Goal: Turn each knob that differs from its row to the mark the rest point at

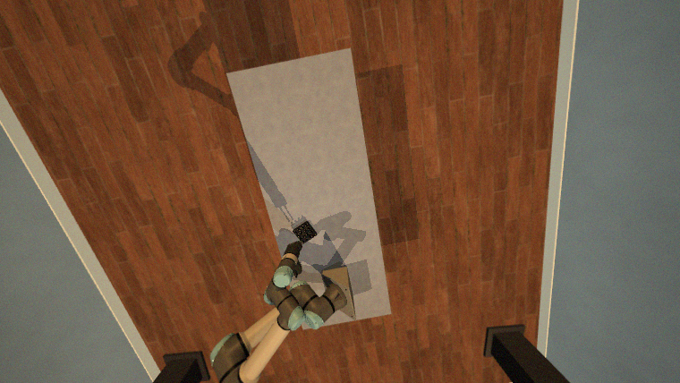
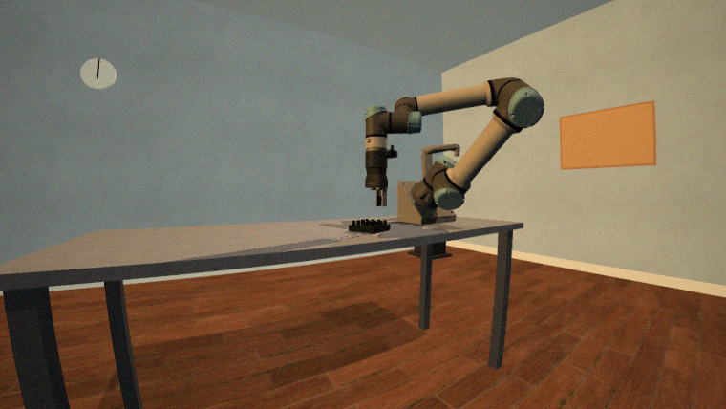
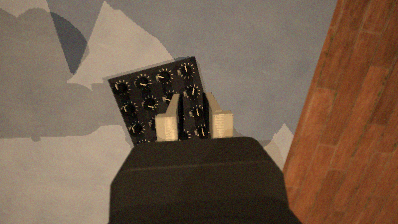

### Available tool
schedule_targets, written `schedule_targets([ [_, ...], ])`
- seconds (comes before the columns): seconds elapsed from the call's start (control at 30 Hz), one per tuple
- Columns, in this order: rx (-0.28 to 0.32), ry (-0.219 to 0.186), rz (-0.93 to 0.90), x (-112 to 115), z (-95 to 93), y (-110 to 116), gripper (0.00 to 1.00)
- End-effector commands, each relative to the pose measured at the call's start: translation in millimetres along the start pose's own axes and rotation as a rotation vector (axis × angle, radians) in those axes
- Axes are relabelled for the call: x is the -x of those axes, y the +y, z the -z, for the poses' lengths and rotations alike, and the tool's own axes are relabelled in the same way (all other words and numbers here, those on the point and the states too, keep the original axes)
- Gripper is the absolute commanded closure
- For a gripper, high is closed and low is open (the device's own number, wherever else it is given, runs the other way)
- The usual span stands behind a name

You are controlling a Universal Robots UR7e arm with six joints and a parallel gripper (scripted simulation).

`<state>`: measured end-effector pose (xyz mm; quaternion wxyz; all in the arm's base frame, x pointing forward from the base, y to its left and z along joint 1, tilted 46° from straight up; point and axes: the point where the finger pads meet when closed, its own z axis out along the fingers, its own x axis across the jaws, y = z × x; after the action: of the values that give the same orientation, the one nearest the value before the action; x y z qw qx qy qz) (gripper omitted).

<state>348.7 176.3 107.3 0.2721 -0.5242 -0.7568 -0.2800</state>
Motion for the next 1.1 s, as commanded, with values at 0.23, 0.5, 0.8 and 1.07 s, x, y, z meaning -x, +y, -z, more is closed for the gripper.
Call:
schedule_targets([
  [0.23, 0.001, 0.000, 0.000, 0.2, 0.3, 0.3, 0.54],
  [0.5, 0.001, -0.001, 0.000, 0.2, 0.1, 0.3, 0.54],
  [0.8, 0.001, -0.001, -0.007, 0.1, -3.7, 0.3, 0.54],
  [1.07, 0.001, -0.001, -0.009, 0.0, -9.5, 0.4, 0.54],
])
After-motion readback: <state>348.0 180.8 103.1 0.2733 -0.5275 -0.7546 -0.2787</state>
